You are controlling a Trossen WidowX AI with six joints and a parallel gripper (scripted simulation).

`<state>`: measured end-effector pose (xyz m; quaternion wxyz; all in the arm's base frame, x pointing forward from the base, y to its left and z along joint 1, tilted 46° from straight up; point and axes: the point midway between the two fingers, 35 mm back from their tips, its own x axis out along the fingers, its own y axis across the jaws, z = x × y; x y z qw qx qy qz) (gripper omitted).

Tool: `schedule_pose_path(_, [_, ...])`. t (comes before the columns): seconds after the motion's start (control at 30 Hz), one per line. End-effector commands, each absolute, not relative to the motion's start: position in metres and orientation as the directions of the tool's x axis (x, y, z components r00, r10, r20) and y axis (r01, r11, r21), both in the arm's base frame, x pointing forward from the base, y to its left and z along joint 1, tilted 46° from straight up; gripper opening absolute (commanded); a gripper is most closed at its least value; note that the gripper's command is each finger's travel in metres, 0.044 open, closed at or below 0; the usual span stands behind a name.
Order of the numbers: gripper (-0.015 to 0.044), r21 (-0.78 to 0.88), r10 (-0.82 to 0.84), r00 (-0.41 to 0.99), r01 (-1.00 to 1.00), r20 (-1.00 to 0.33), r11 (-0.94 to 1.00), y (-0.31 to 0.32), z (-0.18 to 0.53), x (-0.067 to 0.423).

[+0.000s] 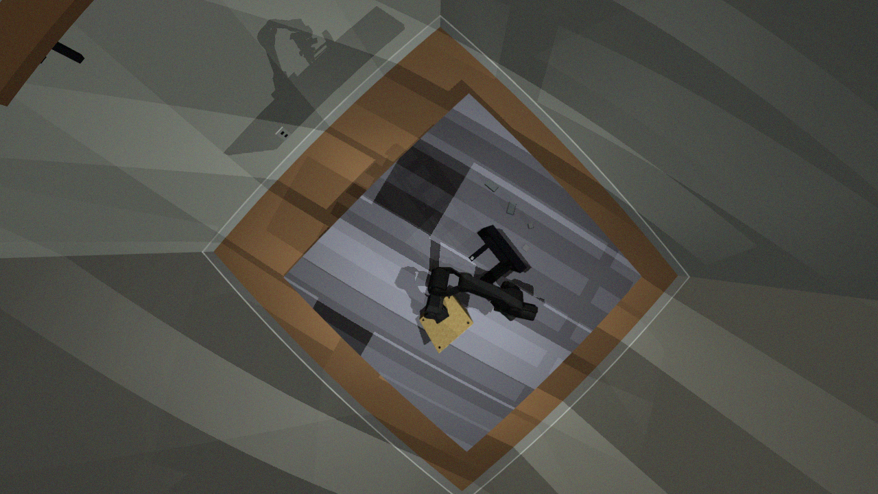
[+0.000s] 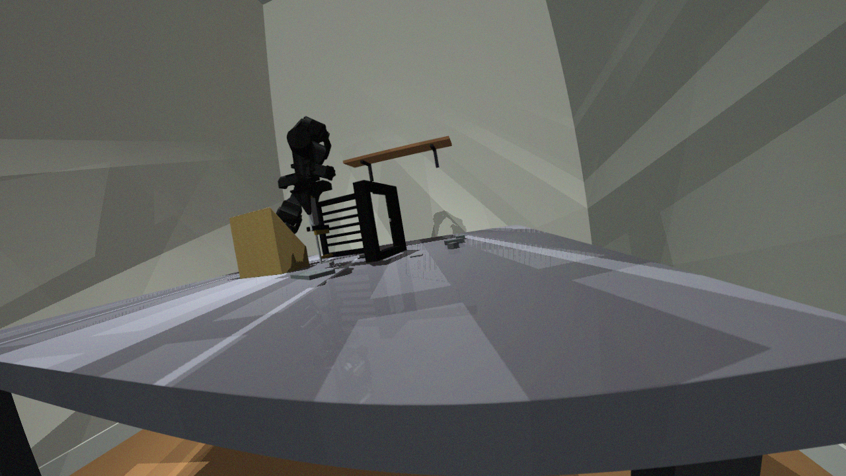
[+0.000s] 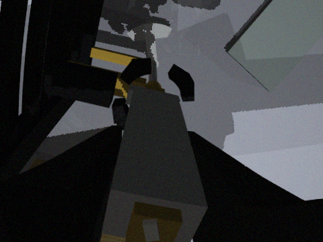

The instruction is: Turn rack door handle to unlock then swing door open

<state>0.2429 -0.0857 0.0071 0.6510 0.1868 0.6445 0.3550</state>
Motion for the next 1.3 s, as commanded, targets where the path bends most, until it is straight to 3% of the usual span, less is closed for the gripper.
schedule_pose_path(0.0, [0.0011, 0.696, 0.7, -0.085, -0.241, -0.71, 0.677, -0.087, 0.007, 0.244])
schedule_pose_path(0.23, [0.0011, 0.696, 0.7, -0.085, -0.241, -0.71, 0.677, -0.087, 0.007, 0.244])
schedule_pose_path(0.6, [0.0283, 0.696, 0.7, -0.085, -0.241, -0.71, 0.677, -0.087, 0.007, 0.244])
schedule_pose_path(1.27, [0.0283, 0.694, 0.698, -0.084, -0.239, -0.711, 0.679, -0.104, 0.023, 0.247])
